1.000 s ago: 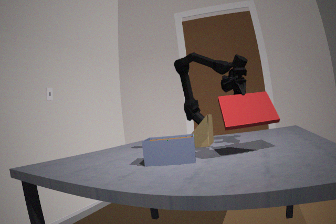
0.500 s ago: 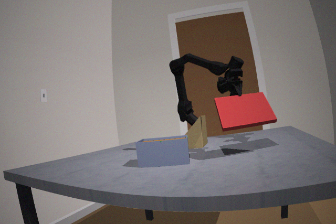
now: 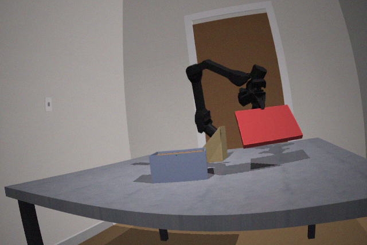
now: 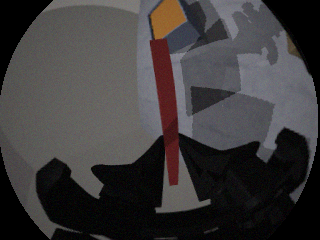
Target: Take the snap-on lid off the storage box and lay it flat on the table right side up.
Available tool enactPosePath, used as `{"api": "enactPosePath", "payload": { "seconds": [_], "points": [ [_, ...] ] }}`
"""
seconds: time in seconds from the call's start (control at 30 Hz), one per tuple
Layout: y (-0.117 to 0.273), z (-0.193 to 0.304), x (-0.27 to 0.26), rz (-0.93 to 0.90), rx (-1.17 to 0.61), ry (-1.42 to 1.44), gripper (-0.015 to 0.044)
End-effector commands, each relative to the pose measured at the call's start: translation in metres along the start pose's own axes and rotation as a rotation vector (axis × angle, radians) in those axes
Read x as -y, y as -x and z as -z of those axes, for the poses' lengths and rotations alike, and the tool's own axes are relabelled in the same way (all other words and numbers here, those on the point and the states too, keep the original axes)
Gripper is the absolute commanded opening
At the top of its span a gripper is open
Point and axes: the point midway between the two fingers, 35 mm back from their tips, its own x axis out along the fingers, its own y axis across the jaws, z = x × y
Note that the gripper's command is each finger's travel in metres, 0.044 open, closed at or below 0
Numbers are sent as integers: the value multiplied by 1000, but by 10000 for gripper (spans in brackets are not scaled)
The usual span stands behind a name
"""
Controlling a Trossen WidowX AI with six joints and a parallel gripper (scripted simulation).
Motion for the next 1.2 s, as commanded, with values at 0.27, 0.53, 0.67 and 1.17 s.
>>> {"api": "enactPosePath", "payload": {
  "seconds": [0.27,0.53,0.67,1.17],
  "points": [
    [-6,0,6,-7,4,3,0],
    [-10,0,11,-7,4,3,0],
    [-12,0,13,-7,4,3,0],
    [-20,-1,22,-7,4,3,0]
  ]
}}
